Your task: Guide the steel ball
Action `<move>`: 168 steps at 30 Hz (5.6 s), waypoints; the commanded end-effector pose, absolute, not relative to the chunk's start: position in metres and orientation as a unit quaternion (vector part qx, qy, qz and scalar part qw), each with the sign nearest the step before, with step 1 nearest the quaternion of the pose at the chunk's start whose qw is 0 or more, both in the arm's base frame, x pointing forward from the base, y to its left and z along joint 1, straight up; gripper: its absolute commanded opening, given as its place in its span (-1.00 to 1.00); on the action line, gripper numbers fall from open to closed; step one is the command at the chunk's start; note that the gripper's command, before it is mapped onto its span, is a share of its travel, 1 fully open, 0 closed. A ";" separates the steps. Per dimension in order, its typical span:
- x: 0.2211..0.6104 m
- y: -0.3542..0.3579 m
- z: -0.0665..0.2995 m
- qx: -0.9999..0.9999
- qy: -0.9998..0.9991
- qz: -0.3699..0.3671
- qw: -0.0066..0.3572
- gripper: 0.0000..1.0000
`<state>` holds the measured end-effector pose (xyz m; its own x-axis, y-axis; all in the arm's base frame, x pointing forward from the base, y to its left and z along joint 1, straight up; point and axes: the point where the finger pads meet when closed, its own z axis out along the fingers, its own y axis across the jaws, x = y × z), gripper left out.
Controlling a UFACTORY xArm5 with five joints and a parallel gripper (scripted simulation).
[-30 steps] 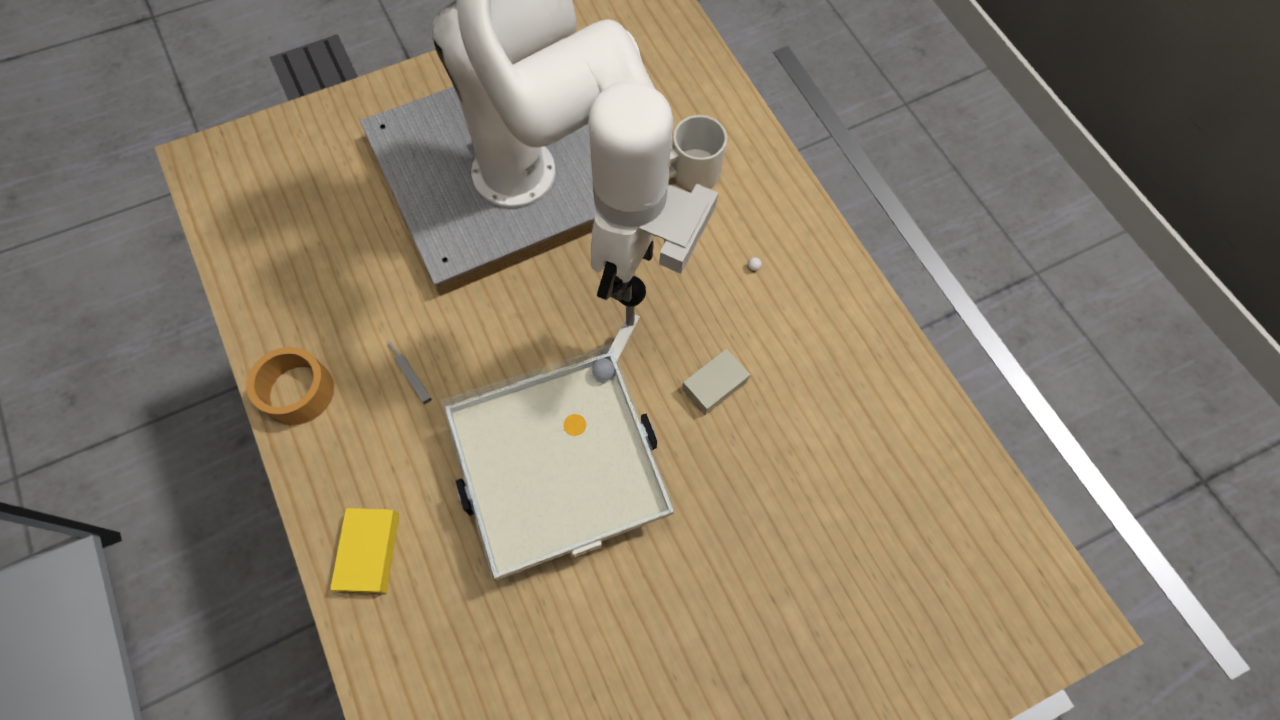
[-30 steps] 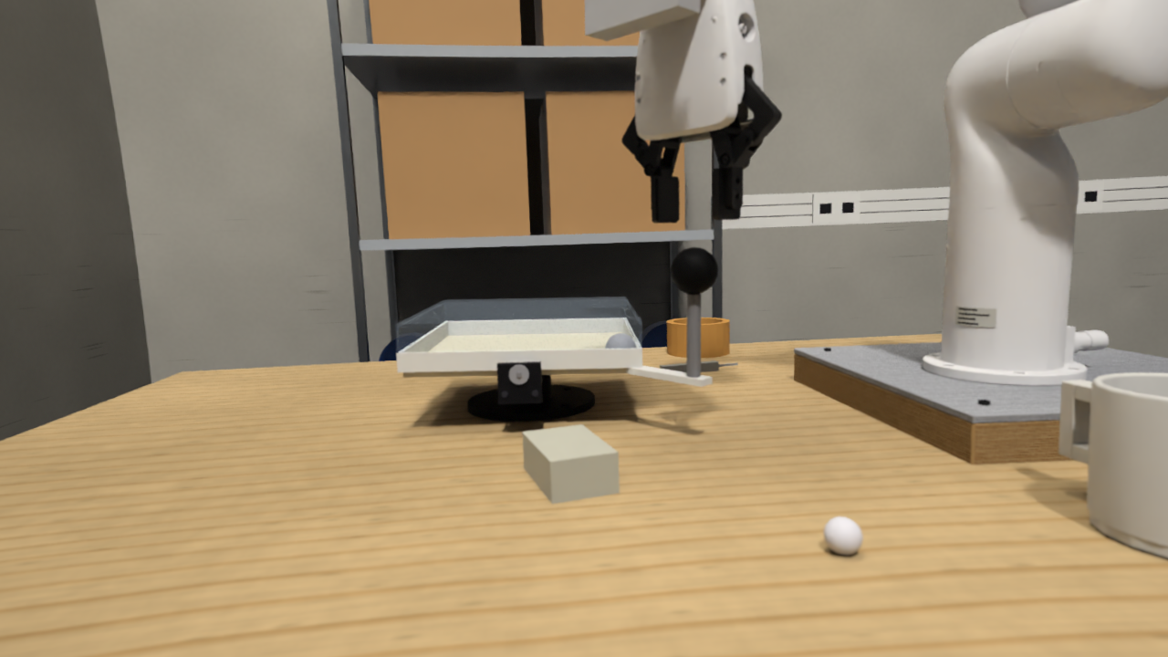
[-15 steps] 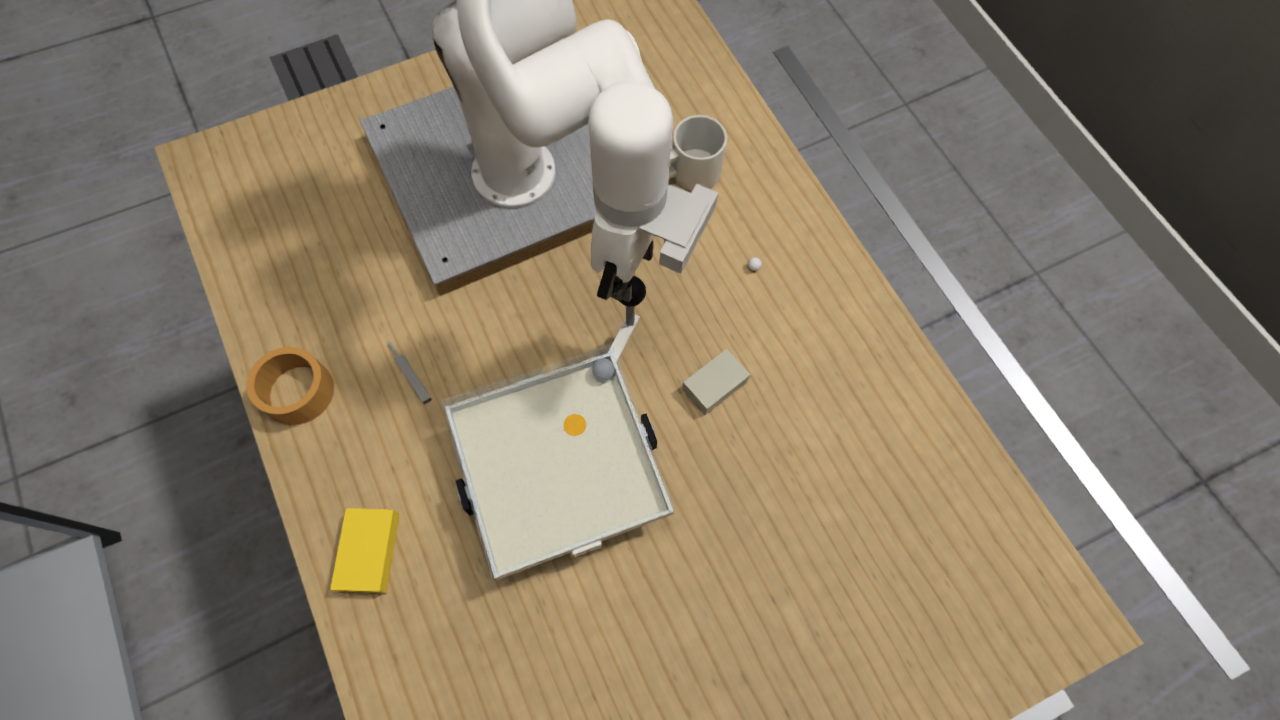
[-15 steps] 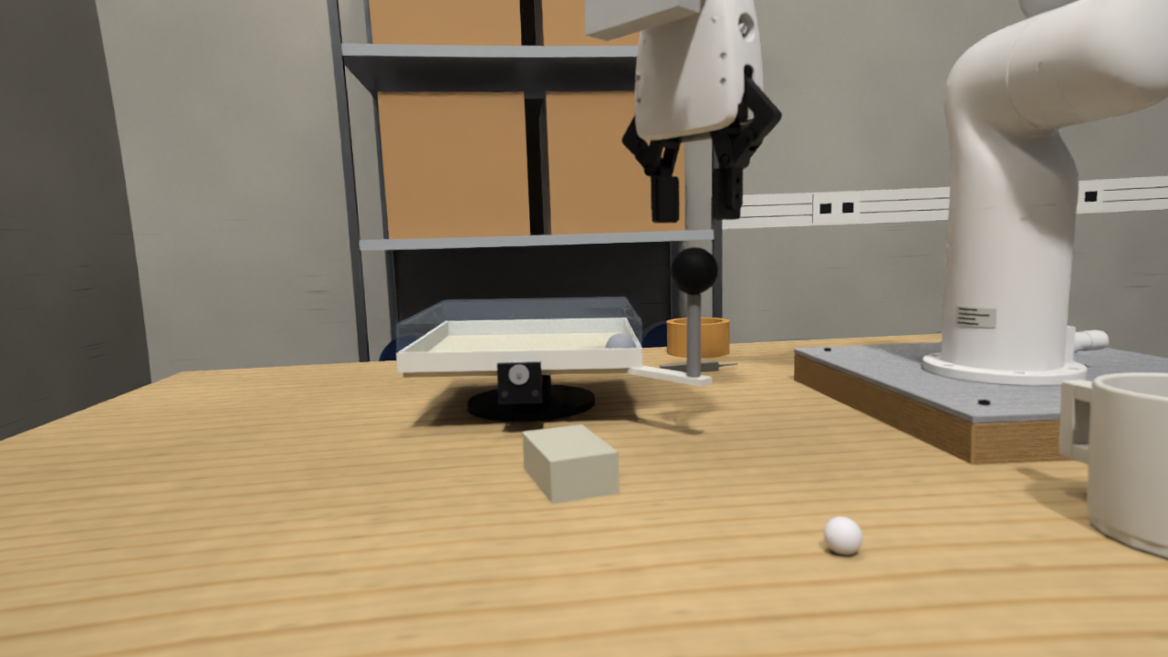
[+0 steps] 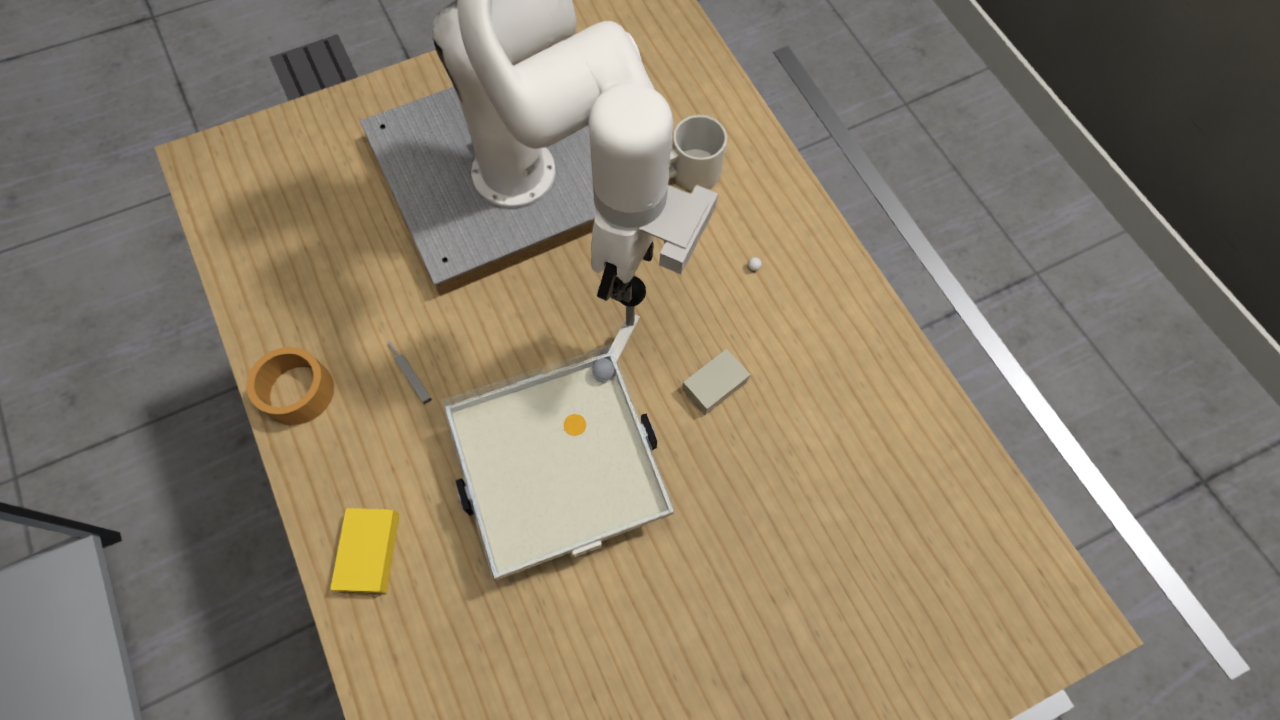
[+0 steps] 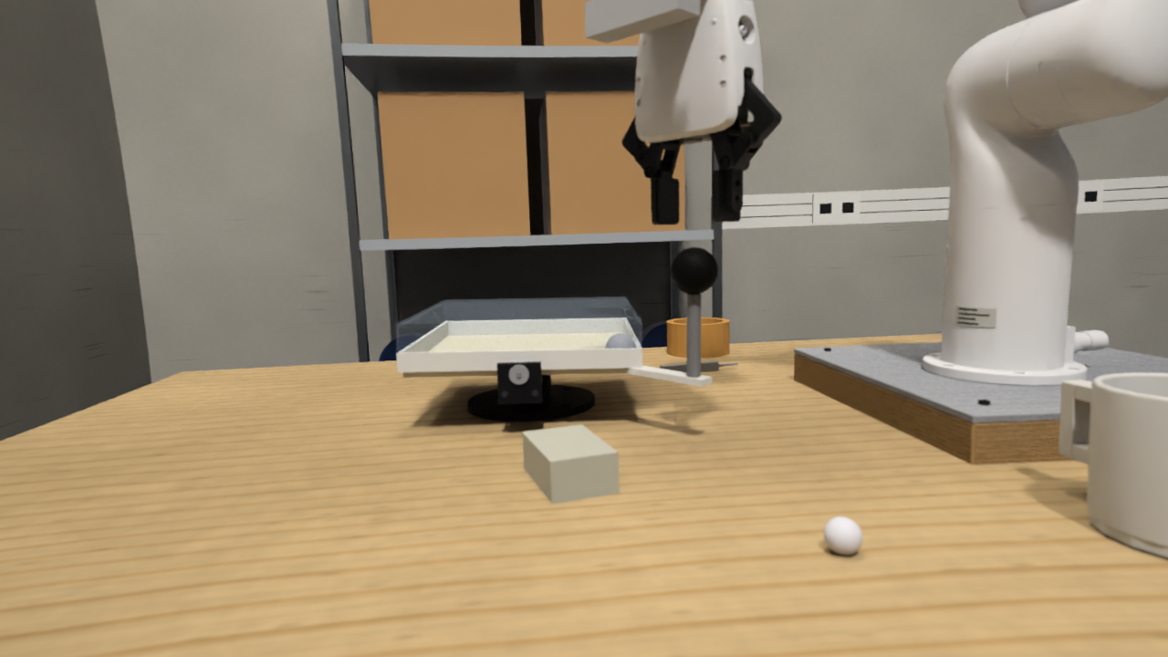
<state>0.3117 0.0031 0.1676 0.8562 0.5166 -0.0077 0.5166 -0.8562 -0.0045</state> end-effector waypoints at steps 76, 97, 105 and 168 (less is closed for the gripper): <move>0.314 0.004 0.144 -0.963 -0.268 0.003 0.001 0.24; 0.313 0.004 0.131 -0.963 -0.268 0.003 0.001 0.24; 0.313 0.004 0.125 -0.963 -0.268 0.003 0.001 0.24; 0.313 0.004 0.110 -0.963 -0.268 0.003 0.001 -1.00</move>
